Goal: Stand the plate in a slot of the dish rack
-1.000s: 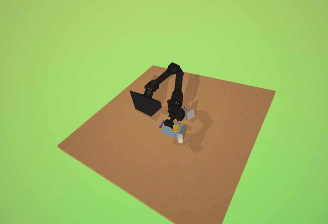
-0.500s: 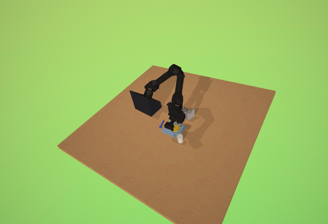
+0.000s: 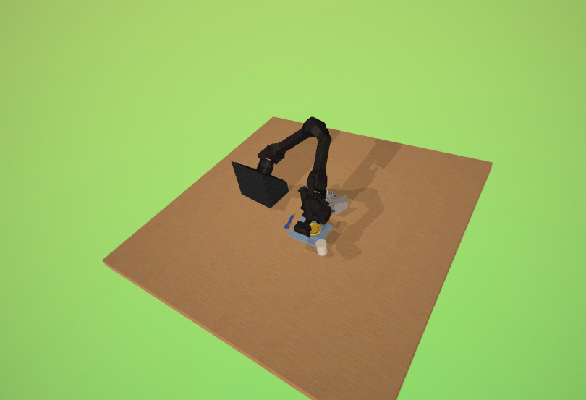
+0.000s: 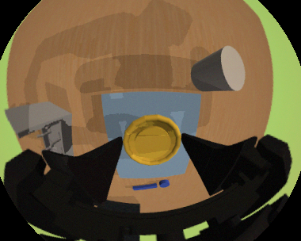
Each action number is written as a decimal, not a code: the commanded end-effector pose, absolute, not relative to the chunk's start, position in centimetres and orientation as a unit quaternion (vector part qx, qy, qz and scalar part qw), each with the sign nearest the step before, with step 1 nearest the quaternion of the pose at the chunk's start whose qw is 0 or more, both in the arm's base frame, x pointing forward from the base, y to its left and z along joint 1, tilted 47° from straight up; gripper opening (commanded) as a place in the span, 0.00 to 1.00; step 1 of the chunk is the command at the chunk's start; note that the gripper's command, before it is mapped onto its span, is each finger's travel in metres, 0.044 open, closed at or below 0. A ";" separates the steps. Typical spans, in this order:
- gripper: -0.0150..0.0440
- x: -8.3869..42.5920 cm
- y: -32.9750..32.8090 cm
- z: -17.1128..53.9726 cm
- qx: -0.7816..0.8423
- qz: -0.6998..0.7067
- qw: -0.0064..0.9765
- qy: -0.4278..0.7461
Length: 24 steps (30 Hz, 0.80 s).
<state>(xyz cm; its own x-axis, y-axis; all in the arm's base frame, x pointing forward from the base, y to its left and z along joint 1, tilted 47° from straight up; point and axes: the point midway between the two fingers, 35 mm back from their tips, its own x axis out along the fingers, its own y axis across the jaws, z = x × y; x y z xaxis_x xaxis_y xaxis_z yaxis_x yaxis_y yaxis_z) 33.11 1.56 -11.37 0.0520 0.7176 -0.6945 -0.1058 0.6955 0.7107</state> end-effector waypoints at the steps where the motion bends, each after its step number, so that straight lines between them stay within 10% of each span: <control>1: 0.92 32.9 1.8 -11.5 0.251 0.301 0.679 0.620; 16: 0.80 32.9 1.8 -11.5 0.251 0.301 0.679 0.620; 24: 0.44 33.5 -1.0 -9.5 0.249 0.297 0.681 0.622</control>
